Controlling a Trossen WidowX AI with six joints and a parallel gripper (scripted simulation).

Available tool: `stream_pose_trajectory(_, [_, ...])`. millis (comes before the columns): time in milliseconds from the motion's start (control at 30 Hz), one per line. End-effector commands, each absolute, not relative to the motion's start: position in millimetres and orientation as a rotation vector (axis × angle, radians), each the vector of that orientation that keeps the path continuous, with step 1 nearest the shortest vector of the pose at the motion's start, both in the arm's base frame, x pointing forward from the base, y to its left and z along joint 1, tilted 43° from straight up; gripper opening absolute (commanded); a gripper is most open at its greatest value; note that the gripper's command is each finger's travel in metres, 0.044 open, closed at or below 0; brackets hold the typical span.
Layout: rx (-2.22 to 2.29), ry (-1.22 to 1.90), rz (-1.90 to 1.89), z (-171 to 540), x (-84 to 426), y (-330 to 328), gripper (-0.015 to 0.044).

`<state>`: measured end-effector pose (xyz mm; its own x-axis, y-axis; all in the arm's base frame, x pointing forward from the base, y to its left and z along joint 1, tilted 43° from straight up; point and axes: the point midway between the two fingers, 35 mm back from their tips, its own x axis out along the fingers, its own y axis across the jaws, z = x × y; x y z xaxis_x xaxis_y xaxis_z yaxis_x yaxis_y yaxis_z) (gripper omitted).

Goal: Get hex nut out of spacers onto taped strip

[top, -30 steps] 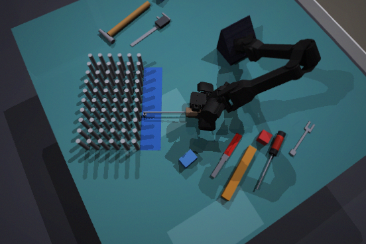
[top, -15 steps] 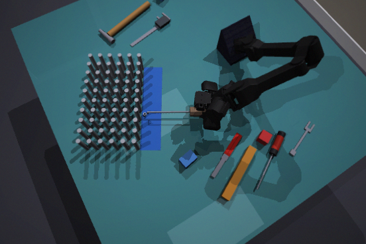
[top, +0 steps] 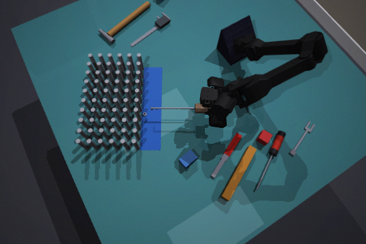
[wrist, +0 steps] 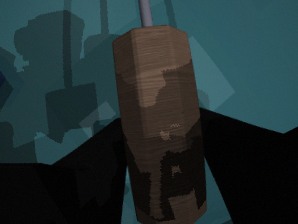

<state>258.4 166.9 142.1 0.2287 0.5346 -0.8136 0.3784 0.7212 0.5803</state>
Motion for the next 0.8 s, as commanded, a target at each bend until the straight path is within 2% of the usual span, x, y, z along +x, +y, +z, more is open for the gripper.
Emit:
stream_pose_trajectory(0, [0.822,1.372,0.129,159,267,154,0.0])
stream_pose_trajectory(567, [0.826,1.369,0.134,218,278,98,0.0])
stream_pose_trajectory(767, [0.833,1.36,0.058,195,296,83,0.0])
